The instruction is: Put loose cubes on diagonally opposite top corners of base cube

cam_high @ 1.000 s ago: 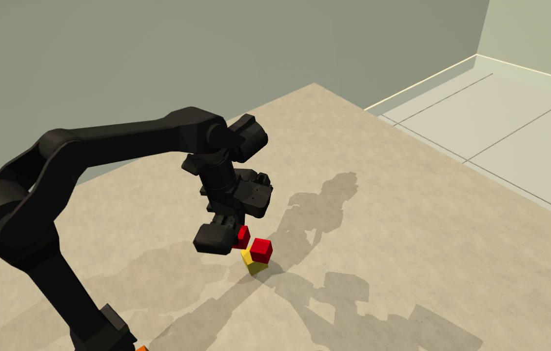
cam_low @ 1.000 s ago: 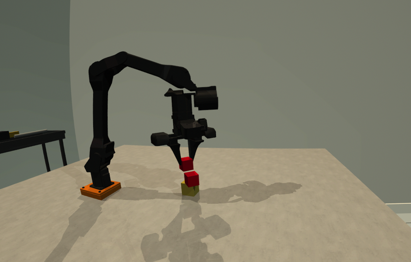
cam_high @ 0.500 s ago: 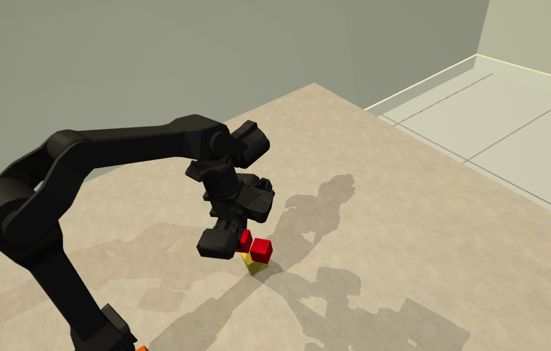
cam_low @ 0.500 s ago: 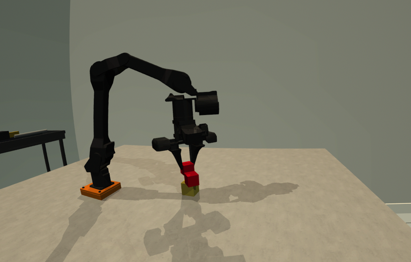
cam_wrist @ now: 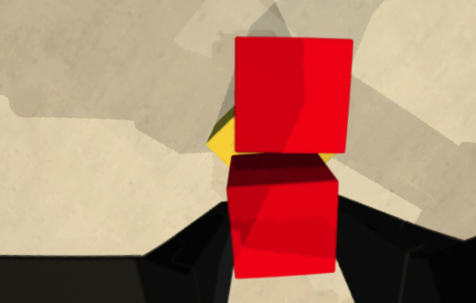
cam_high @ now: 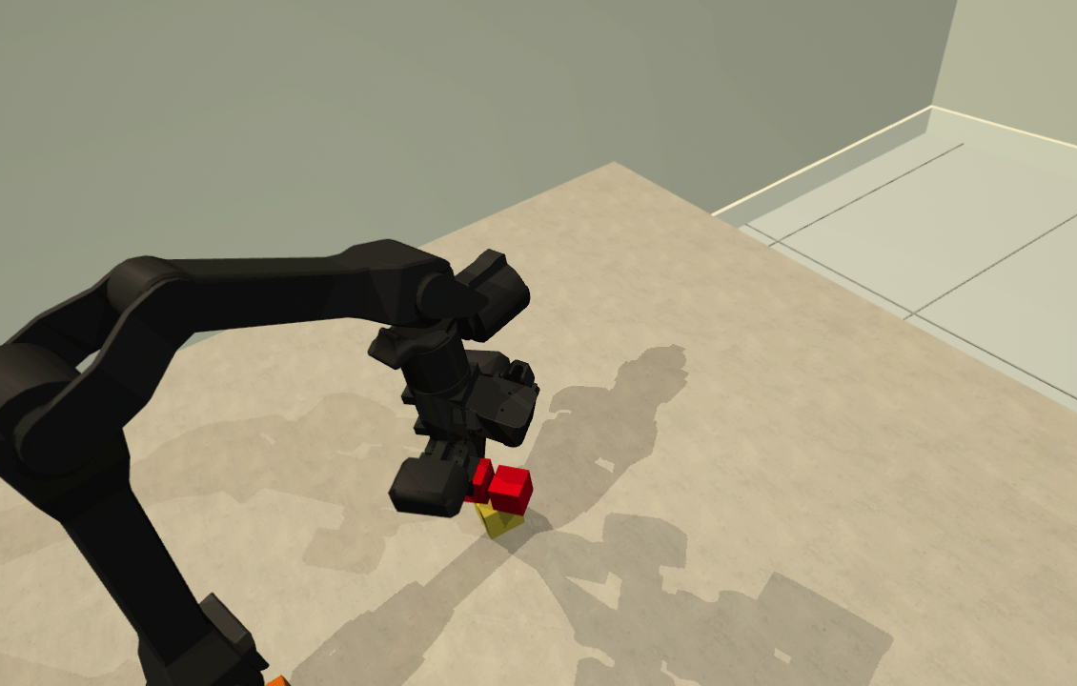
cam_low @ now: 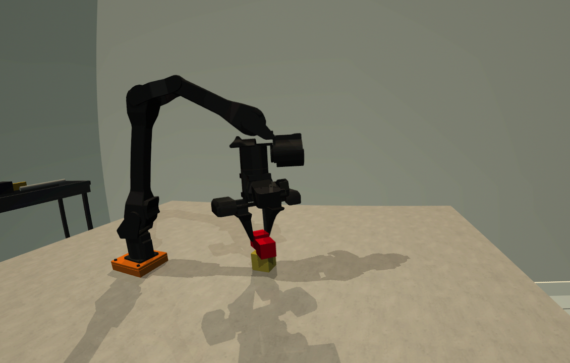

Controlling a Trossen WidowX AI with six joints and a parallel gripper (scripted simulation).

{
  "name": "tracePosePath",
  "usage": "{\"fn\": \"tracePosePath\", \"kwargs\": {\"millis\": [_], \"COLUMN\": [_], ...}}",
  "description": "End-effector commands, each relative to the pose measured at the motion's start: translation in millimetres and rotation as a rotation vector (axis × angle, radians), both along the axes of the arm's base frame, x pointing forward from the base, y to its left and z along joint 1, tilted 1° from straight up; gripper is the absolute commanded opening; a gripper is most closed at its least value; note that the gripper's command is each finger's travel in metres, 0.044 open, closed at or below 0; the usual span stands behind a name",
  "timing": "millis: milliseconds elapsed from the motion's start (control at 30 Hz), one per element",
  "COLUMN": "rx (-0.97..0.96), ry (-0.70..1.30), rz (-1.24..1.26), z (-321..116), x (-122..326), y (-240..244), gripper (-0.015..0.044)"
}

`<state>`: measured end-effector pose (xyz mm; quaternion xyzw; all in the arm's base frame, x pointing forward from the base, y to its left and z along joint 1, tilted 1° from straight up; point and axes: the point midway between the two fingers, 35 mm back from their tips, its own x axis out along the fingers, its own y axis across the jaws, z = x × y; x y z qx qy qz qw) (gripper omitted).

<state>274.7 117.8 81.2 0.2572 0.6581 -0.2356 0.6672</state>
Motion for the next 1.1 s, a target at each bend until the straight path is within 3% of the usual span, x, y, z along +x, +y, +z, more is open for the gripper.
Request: {"fn": "tracePosePath", "kwargs": {"millis": [0, 433, 567, 1067], "rx": [0.002, 0.002, 0.002, 0.0], "ry": [0.001, 0.001, 0.001, 0.001], "rz": [-0.003, -0.003, -0.003, 0.0], "z": [-2, -2, -2, 16], "x": [0, 0, 0, -1], "y": [0, 0, 0, -1], "gripper": [0.0105, 0.0105, 0.0205, 0.0205]}}
